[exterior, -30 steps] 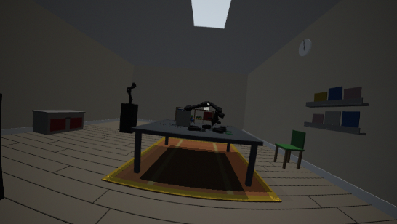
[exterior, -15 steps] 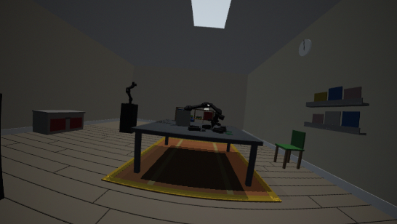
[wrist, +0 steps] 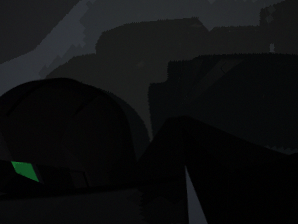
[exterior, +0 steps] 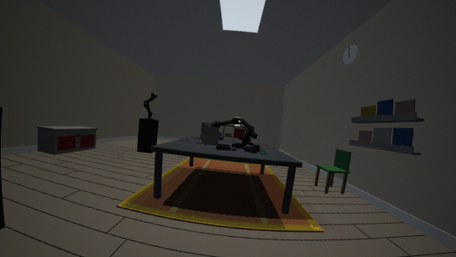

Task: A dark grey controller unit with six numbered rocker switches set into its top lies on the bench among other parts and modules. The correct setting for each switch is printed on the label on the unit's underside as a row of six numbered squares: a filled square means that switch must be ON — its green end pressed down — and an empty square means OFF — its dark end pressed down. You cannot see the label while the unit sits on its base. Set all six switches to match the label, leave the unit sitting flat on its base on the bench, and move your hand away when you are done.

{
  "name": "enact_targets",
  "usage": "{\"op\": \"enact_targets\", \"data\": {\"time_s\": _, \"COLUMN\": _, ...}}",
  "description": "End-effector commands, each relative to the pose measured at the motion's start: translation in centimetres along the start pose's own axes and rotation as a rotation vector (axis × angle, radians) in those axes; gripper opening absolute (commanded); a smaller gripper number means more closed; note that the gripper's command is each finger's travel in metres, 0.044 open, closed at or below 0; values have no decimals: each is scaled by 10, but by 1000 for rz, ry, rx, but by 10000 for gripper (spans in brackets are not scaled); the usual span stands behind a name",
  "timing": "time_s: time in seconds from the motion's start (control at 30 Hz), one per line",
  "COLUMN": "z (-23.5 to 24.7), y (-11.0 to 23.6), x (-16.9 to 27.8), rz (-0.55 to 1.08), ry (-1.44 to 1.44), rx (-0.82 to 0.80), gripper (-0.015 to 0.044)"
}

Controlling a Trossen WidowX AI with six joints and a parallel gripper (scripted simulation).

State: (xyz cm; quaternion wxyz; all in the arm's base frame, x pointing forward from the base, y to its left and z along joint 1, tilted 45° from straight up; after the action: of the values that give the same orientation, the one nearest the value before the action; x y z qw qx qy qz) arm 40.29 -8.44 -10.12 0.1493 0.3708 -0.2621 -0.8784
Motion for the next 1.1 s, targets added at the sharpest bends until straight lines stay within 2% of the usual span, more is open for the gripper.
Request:
{"op": "enact_targets", "data": {"time_s": 0.0, "z": 2, "y": -1, "x": 0, "rz": -3, "ry": -7, "rx": -2, "gripper": 0}}
{"op": "enact_targets", "data": {"time_s": 1.07, "z": 16, "y": -5, "x": 1, "rz": -3, "ry": -7, "rx": -2, "gripper": 0}}
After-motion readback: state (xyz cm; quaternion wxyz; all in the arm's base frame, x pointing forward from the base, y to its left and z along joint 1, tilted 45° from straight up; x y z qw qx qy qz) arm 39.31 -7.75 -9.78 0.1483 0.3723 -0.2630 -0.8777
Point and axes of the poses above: the point midway between the two fingers, 35 mm back from their tips, its own y axis back along the fingers, its own z axis across the jaws, x = y × z, the point moved 6 cm from there along y, back along the fingers, and after that the axes turned 2 degrees about -y, right-handed, at the moved point
